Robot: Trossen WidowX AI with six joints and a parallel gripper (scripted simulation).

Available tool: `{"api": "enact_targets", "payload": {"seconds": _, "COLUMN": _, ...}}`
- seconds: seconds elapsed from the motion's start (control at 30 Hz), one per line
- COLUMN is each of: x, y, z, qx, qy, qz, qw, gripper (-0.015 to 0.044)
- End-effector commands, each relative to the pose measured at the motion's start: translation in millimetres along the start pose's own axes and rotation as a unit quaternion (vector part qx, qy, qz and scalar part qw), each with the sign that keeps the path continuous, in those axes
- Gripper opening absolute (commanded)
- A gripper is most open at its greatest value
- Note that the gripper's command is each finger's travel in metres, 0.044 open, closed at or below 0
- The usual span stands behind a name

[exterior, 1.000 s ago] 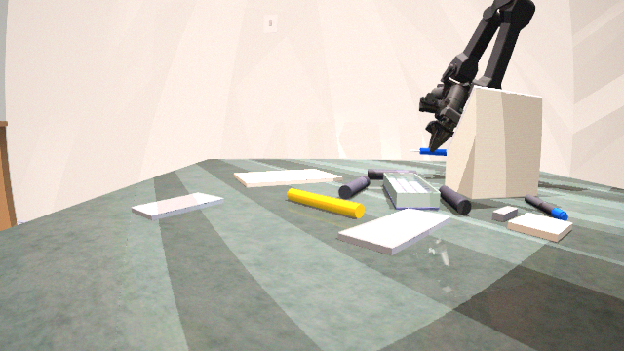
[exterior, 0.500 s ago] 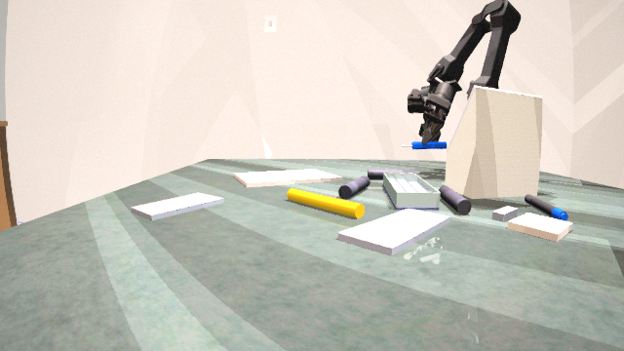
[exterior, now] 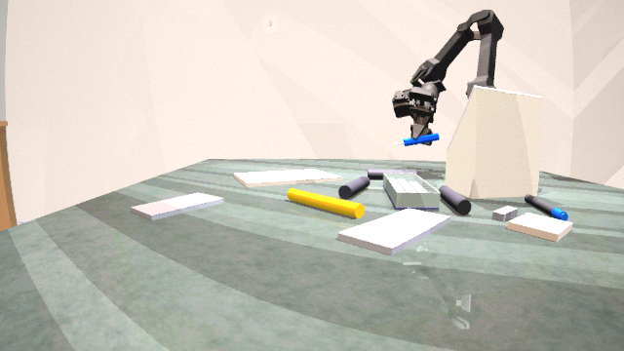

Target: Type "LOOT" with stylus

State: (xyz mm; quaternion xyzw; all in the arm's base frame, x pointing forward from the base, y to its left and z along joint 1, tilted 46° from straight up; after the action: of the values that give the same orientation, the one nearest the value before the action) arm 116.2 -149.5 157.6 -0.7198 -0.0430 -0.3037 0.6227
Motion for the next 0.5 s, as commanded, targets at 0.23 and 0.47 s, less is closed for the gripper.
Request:
{"api": "enact_targets", "payload": {"seconds": 0.23, "x": 22, "y": 12, "z": 7, "qx": 0.046, "qy": 0.062, "qz": 0.067, "qw": 0.995, "gripper": 0.0000}}
{"api": "enact_targets", "payload": {"seconds": 0.47, "x": 37, "y": 22, "z": 15, "qx": 0.066, "qy": 0.093, "qz": 0.115, "qw": 0.987, "gripper": 0.0000}}
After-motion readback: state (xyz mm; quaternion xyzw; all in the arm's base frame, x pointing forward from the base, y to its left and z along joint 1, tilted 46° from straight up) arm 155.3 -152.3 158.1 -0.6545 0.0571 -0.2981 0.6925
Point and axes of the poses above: the point midway between the two fingers, 35 mm back from their tips, its own y axis out along the fingers, its own z axis across the jaws, x = y × z, the point moved 5 cm from there along -y, back along the fingers, and after that the axes turned 1 degree about -y, right-handed, at the moved point
